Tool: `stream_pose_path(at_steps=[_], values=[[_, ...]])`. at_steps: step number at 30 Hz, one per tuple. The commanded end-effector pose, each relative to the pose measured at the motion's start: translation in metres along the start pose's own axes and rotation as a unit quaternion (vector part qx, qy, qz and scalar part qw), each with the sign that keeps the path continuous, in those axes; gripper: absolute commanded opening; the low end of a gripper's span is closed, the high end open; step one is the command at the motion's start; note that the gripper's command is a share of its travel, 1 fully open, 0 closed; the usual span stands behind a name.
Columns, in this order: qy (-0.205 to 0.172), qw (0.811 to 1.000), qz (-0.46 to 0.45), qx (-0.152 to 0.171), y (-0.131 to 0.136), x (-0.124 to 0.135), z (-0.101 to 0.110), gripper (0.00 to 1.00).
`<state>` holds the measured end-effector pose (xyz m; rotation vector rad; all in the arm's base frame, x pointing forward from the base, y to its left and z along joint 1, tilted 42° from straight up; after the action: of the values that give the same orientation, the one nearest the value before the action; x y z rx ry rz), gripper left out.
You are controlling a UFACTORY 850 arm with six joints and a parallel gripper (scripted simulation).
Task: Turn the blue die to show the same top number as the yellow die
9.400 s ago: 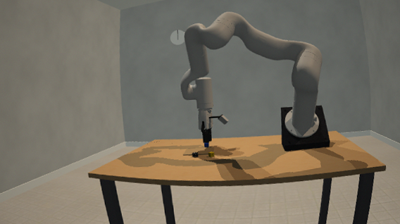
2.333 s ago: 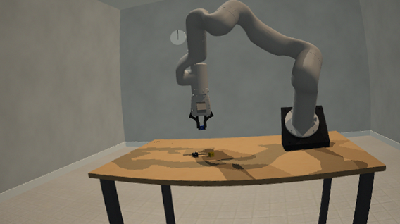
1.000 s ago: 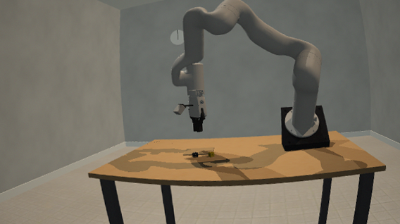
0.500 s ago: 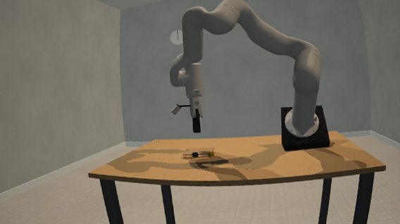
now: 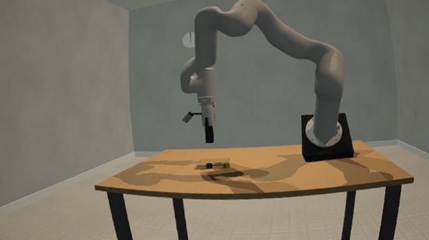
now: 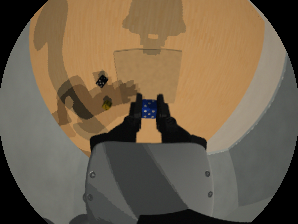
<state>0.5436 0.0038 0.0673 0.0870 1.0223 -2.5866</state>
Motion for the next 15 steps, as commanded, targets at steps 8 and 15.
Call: stream_pose_path(at_steps=[8, 15], values=[[0.014, 1.000, -0.011, 0.002, -0.002, 0.001, 0.000, 0.15], [0.071, 0.997, -0.011, 0.018, -0.005, 0.013, 0.000, 0.15]])
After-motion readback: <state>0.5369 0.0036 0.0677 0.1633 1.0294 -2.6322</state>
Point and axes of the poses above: the point where the finger pads meet when closed, its own z axis back along the fingers, its own y axis across the jaws, x = y × z, the point moved 9 cm from there along z, back along the fingers, and after that the axes turned 14 degrees about z, right-handed, at the moved point
